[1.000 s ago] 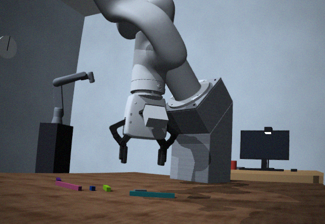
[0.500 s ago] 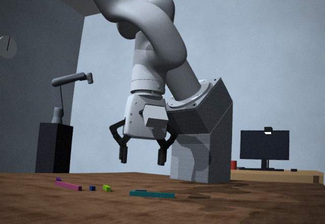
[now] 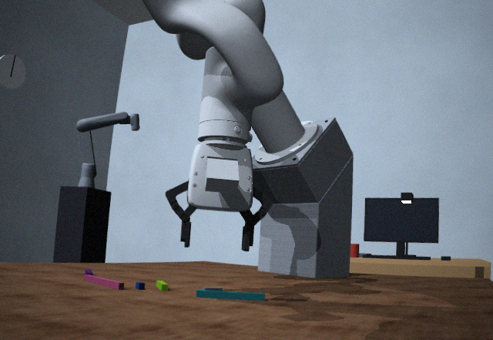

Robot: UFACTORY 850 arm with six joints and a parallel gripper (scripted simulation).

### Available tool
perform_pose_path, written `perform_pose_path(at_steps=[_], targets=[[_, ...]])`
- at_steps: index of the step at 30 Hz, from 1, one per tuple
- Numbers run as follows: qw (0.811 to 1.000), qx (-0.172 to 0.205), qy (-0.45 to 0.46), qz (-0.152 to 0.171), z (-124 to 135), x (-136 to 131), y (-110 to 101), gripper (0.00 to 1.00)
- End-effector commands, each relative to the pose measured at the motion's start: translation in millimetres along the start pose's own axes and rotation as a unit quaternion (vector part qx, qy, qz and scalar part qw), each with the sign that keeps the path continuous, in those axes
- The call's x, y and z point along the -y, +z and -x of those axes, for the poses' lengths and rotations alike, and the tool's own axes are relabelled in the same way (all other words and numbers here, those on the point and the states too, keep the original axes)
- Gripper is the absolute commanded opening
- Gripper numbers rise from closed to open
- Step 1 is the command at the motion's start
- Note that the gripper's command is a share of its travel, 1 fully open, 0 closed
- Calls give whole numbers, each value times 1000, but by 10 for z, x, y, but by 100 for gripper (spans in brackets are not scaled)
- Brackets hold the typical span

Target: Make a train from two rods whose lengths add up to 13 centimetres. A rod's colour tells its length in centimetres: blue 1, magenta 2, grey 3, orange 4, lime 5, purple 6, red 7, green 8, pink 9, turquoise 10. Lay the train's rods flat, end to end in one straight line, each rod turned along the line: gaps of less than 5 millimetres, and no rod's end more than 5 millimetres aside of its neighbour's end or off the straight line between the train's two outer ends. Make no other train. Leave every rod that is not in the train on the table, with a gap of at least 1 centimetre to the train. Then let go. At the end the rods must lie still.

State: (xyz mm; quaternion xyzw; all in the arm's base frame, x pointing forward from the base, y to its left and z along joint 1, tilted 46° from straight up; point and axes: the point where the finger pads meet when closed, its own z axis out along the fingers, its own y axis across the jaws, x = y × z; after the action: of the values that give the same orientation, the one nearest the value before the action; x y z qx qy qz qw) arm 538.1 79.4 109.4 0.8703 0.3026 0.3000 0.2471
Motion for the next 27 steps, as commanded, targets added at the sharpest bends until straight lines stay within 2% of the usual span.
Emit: perform_pose_path(at_steps=[1,9,11,13,19,26,27], targets=[[996,-3,84,0,-1,-1,-7,100],[978,-3,211,-1,3,-3,-15,100],[978,-3,211,-1,3,-3,-15,100],[964,-3,267,-1,5,-4,-19,100],[936,-3,352,-1,8,-5,-24,100],[890,-2,455,-1,11,-6,-31,100],[890,-2,455,-1,11,-6,-31,100]])
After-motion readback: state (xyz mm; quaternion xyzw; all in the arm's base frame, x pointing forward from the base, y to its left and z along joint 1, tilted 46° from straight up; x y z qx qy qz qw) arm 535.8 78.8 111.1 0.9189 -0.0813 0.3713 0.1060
